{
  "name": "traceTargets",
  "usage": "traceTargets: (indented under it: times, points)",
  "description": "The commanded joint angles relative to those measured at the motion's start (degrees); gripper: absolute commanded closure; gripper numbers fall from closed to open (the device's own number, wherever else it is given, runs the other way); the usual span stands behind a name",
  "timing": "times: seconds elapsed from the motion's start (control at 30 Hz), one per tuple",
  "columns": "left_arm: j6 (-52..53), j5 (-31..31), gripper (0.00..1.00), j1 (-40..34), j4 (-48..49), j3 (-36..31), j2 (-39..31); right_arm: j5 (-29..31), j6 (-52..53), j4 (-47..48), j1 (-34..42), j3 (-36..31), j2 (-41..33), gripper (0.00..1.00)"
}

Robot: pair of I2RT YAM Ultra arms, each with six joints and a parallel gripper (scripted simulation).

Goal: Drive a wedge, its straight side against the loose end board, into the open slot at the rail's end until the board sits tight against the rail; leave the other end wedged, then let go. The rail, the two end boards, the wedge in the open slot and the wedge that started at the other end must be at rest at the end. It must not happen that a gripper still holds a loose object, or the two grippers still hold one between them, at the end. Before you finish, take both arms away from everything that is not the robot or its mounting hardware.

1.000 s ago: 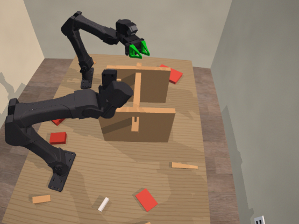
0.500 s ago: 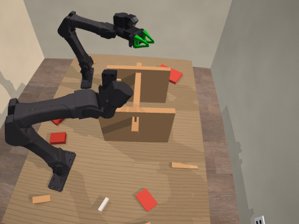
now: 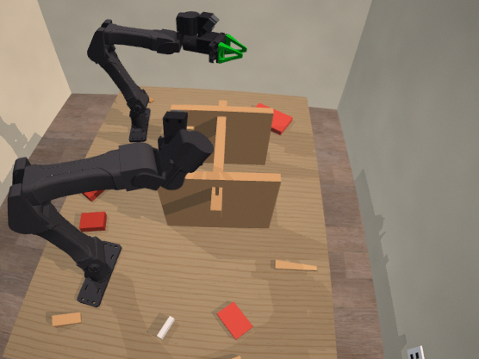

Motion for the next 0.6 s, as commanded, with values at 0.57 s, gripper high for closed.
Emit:
traceTargets:
  times: [0.57]
  points:
    - [0.19, -18.19, 0.58, 7.78, -9.6, 3.53, -8.35, -0.77, 0.4, -0.3, -0.43, 1.78, -0.45, 0.98]
